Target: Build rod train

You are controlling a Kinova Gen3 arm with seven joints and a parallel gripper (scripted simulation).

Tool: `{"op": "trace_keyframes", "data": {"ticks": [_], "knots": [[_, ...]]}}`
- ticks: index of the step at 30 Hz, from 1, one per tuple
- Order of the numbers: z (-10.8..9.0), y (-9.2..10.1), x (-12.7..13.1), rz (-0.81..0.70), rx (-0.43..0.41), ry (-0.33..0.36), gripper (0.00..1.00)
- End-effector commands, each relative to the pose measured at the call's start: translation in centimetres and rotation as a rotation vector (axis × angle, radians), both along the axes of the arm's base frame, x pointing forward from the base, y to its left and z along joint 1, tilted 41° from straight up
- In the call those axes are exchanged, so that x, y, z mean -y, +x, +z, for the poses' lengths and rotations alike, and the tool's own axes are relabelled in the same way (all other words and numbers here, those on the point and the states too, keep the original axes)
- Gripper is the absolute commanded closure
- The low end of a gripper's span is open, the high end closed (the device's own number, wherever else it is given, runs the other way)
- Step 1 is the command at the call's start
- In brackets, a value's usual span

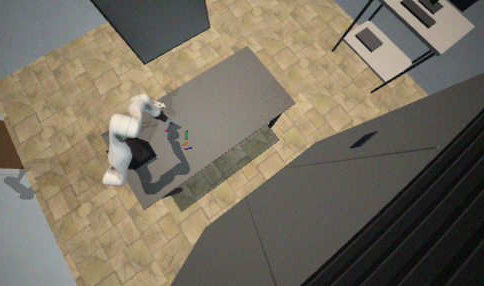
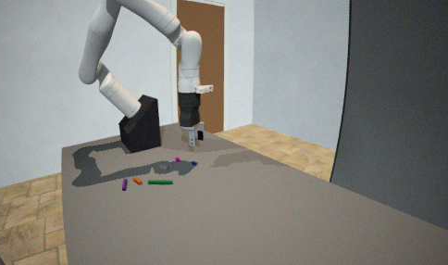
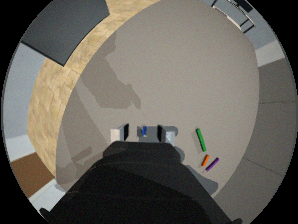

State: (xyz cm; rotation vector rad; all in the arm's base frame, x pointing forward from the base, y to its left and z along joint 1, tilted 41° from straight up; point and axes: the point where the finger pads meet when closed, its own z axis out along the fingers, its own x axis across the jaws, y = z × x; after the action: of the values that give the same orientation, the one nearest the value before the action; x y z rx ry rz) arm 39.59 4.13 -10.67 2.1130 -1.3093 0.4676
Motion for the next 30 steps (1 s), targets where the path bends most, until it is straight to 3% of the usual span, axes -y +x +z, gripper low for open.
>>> {"op": "trace_keyframes", "data": {"ticks": [1, 16, 30], "knots": [[0.0, 0.2, -0.1, 0.023, -0.017, -0.001, 0.0], [-0.7, 0.0, -0.3, 0.179, -0.164, -0.001, 0.0], [-1.9, -0.8, -0.5, 0.486, -0.454, 0.002, 0.0]]}}
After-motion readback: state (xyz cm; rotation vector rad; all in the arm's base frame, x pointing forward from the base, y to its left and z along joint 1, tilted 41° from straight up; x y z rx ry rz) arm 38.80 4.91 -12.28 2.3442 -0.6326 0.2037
